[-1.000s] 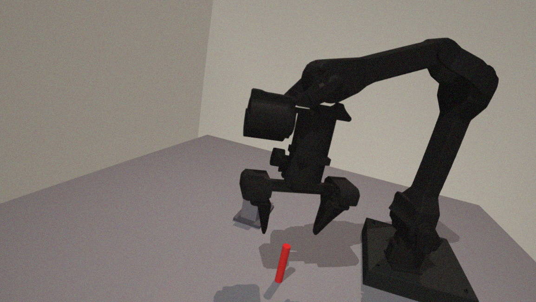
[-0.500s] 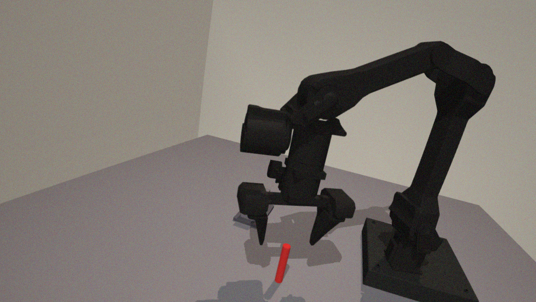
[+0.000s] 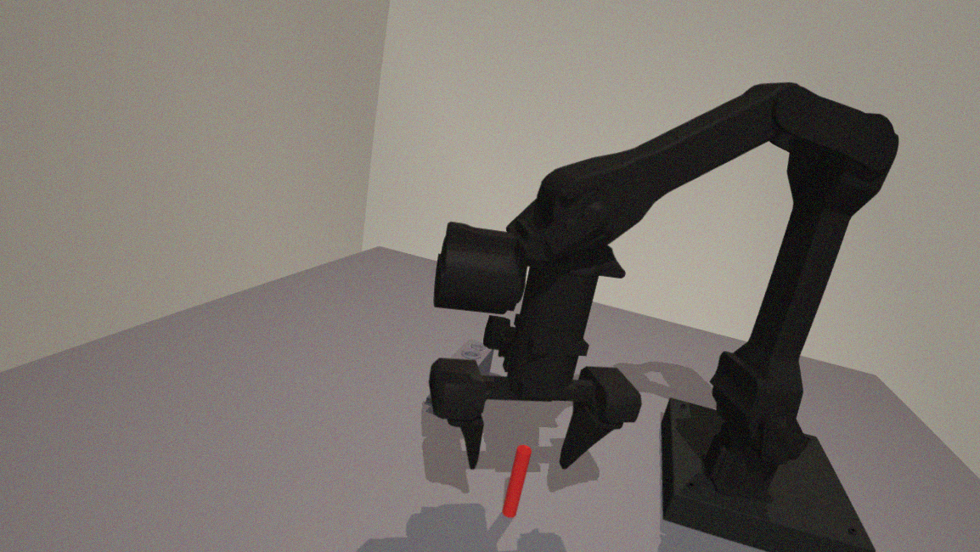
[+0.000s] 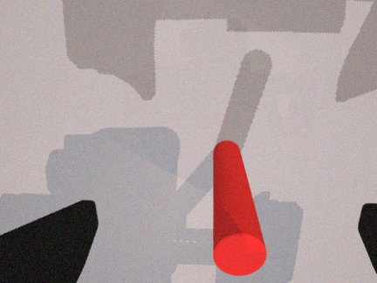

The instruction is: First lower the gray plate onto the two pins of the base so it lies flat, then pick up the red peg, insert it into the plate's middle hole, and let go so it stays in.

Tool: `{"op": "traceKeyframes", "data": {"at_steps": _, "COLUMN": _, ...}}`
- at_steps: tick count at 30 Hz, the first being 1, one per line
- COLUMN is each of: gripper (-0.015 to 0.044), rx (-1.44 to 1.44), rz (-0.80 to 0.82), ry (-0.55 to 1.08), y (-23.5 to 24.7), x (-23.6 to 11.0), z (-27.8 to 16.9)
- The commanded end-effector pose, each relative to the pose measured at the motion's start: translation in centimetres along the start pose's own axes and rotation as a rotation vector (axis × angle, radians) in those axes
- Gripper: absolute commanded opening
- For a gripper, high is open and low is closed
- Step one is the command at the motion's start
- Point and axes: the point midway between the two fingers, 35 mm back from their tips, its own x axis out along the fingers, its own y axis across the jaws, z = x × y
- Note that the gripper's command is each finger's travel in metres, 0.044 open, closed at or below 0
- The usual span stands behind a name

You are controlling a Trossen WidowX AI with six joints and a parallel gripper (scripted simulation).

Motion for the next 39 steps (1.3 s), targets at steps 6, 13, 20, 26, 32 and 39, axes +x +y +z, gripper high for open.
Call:
{"op": "traceKeyframes", "data": {"at_steps": 6, "gripper": 0.0440, "rx": 0.005, "rz": -0.006, "ry": -0.004, "y": -0.2, "x": 1.7, "z": 0.1}}
{"op": "traceKeyframes", "data": {"at_steps": 13, "gripper": 0.0335, "rx": 0.005, "rz": -0.006, "ry": -0.004, "y": -0.2, "x": 1.9, "z": 0.1}}
{"op": "traceKeyframes", "data": {"at_steps": 20, "gripper": 0.0151, "rx": 0.005, "rz": -0.006, "ry": -0.004, "y": -0.2, "x": 1.9, "z": 0.1}}
{"op": "traceKeyframes", "data": {"at_steps": 26, "gripper": 0.0013, "rx": 0.005, "rz": -0.006, "ry": -0.004, "y": -0.2, "x": 1.9, "z": 0.1}}
{"op": "traceKeyframes", "data": {"at_steps": 32, "gripper": 0.0000, "rx": 0.005, "rz": -0.006, "ry": -0.004, "y": -0.2, "x": 1.9, "z": 0.1}}
{"op": "traceKeyframes", "data": {"at_steps": 39, "gripper": 0.0000, "rx": 0.005, "rz": -0.006, "ry": -0.004, "y": 0.0, "x": 0.9, "z": 0.1}}
